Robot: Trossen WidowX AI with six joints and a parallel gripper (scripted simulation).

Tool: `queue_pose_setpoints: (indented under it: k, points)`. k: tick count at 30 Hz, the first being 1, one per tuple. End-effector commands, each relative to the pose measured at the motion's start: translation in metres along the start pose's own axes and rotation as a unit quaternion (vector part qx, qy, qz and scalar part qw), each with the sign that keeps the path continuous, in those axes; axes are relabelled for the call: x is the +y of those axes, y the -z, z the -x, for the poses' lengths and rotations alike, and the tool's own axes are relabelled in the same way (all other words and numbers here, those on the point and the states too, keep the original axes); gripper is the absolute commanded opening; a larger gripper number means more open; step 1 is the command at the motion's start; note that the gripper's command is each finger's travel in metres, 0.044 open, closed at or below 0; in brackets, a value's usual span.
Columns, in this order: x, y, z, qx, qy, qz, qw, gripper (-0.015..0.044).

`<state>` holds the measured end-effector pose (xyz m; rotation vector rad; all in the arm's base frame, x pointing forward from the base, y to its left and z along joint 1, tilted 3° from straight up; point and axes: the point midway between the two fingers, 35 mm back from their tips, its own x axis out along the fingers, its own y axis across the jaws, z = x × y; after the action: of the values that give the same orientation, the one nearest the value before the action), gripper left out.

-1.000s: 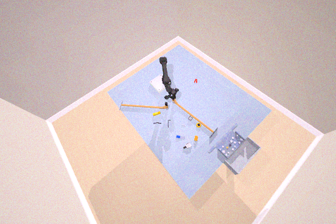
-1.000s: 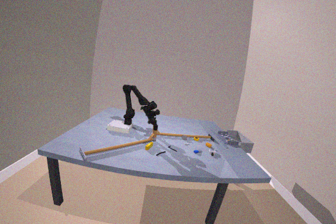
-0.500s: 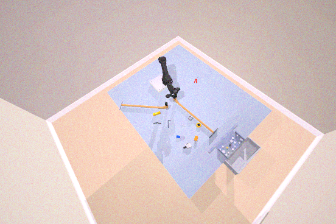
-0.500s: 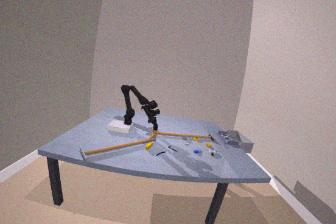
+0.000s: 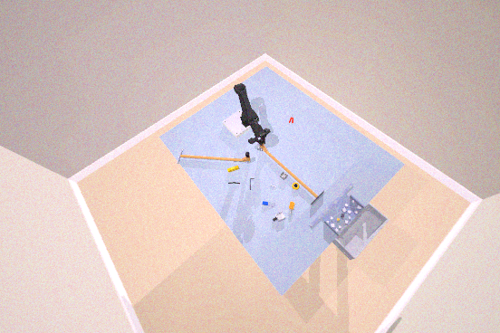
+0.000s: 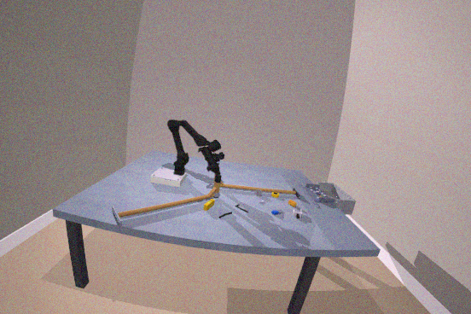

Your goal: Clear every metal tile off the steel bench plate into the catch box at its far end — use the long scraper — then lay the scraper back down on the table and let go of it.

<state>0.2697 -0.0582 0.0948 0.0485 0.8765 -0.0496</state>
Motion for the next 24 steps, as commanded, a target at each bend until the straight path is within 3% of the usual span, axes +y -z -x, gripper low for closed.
queue_pose_setpoints:
  k: [1, 24]
  points:
    - [0.004, 0.000, 0.002, -0.004, 0.006, -0.008, 1.000, 0.0000]
    - [0.005, -0.018, -0.006, -0.005, 0.006, -0.010, 1.000, 0.0000]
